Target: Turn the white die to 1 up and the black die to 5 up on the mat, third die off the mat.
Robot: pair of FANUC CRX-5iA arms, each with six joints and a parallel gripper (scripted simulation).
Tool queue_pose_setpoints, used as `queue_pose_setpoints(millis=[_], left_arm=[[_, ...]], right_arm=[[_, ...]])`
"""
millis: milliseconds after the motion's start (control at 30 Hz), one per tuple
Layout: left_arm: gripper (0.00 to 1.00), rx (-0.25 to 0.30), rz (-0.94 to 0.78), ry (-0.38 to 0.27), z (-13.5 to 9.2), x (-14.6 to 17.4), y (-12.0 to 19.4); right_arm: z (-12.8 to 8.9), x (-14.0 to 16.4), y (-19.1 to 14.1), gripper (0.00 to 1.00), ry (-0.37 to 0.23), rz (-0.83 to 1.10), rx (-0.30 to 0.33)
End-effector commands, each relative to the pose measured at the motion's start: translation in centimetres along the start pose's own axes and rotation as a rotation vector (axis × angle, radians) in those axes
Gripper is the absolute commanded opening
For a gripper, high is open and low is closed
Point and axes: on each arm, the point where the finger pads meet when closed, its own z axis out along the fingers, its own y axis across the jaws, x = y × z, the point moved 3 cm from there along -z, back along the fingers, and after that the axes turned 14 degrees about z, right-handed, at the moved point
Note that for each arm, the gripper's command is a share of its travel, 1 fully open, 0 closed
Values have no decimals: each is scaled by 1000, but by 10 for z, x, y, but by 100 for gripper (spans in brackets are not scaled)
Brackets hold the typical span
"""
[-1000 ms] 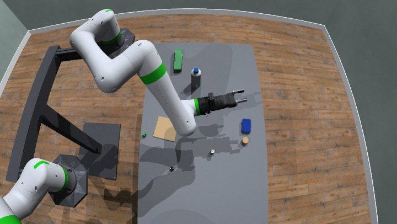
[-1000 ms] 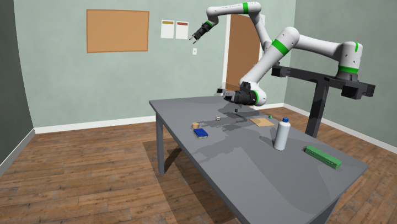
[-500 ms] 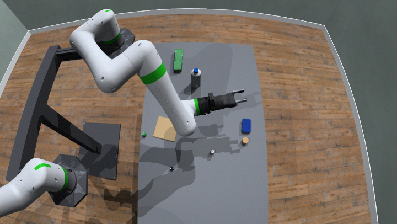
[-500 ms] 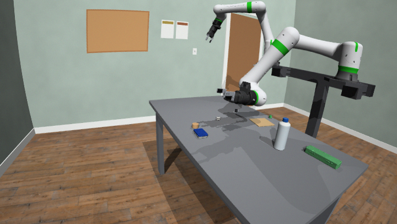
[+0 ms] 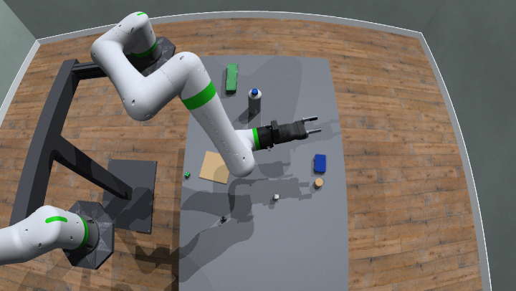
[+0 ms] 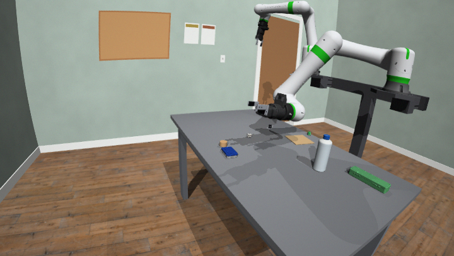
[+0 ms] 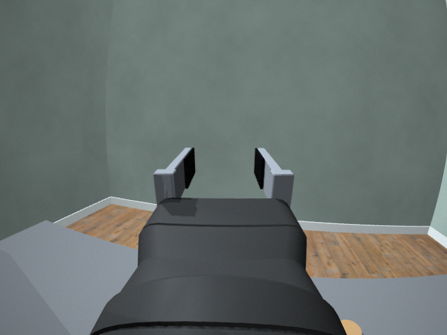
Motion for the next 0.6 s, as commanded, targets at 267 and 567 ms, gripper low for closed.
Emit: queue_pose_setpoints(millis=[267,567], left_arm=[[100,0,-1,1,0,1,0],[100,0,-1,1,0,1,0]], right_arm=[[-62,-4,-130,100,8,23,126],[-79,1,-160,100,16,36,170]])
